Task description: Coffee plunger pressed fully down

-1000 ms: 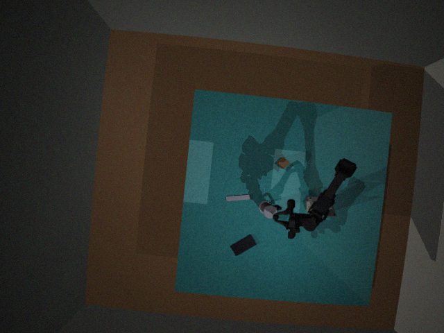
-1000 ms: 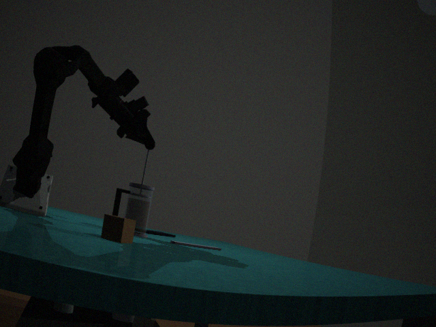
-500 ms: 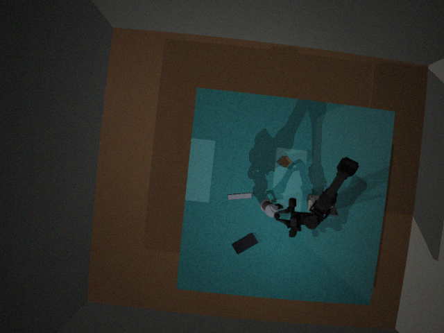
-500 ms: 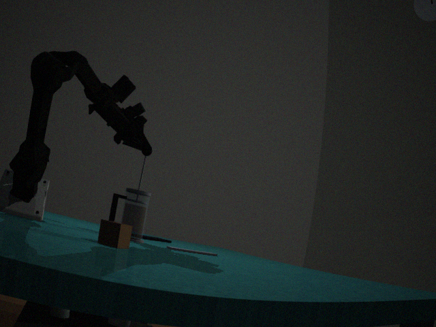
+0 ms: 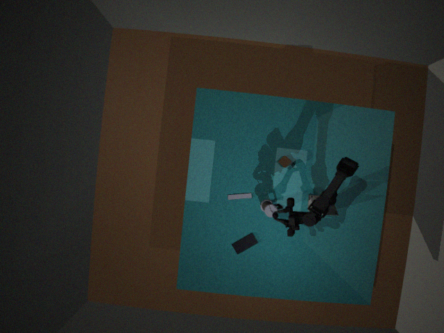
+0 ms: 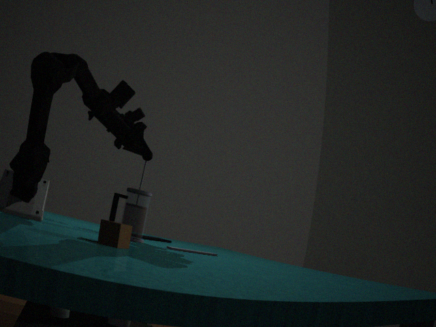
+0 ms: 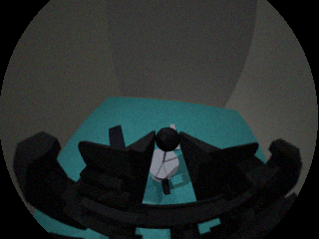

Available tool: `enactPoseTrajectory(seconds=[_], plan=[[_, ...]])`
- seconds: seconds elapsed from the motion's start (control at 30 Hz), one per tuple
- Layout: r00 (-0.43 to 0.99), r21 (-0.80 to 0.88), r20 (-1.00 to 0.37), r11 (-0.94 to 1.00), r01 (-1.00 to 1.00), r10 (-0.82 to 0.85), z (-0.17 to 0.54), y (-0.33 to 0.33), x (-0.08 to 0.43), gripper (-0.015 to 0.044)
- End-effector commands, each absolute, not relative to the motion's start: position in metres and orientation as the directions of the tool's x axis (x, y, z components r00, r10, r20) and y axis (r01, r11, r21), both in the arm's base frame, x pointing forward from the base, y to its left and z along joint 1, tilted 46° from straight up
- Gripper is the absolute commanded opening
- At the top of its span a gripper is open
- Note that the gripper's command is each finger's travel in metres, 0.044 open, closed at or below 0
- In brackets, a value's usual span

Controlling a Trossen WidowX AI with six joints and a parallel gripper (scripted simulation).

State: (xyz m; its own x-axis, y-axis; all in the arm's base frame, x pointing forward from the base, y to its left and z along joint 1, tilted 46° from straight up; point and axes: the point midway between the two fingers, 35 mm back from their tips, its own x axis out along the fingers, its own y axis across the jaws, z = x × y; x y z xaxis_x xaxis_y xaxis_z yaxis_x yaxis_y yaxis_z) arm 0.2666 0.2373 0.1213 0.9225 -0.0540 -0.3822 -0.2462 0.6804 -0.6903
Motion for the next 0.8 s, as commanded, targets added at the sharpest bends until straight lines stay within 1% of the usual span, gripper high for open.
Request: enactPoseTrajectory(seconds=[0.0, 0.77], plan=[[0.911, -0.703, -0.404, 0.664, -0.254, -0.080, 0.105, 0.223, 0.270, 0.0129], [0.912, -0.704, -0.402, 0.663, -0.253, -0.079, 0.078, 0.199, 0.280, 0.0129]])
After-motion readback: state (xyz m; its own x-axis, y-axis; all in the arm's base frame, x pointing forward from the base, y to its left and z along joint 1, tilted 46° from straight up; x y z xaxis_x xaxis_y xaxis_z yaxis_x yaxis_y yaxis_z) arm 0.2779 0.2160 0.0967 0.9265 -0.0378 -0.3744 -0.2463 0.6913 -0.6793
